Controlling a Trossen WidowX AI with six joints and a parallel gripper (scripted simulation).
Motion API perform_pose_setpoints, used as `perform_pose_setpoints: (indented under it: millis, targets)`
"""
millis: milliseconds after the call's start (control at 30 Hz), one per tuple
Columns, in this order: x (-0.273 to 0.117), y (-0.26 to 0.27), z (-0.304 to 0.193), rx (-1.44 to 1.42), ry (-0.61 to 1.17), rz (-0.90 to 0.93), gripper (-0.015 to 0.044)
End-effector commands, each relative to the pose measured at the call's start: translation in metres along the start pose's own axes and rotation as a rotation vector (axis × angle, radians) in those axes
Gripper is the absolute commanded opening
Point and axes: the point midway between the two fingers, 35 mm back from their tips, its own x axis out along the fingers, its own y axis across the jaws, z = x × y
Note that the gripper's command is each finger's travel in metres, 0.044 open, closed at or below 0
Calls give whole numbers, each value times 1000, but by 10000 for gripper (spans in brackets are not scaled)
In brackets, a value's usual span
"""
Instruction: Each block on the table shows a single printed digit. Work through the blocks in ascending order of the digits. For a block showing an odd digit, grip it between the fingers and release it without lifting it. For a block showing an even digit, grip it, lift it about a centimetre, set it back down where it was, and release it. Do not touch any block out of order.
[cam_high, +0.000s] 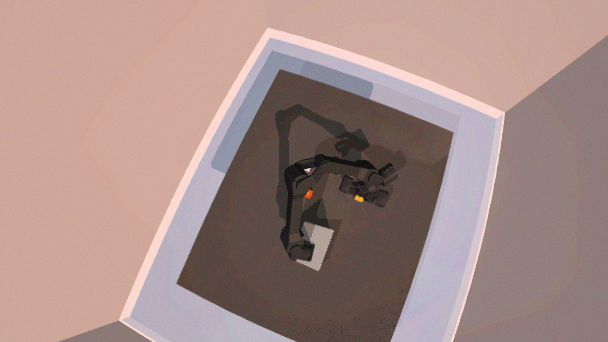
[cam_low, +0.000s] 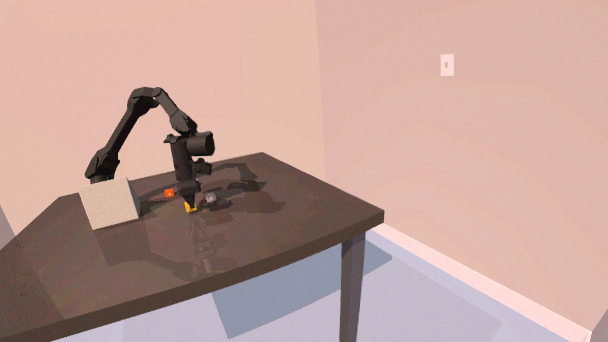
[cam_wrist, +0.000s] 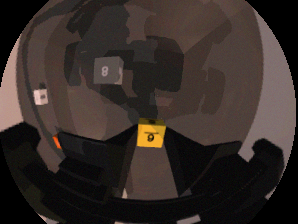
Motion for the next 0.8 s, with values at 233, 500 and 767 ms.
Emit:
perform_pose_setpoints:
  millis: [233, 500, 767]
  targets:
    - [-4, 0, 2, -8, -5, -7, 120]
    - [8, 0, 2, -8, -5, -7, 120]
    - [11, 0, 2, -8, -5, -7, 120]
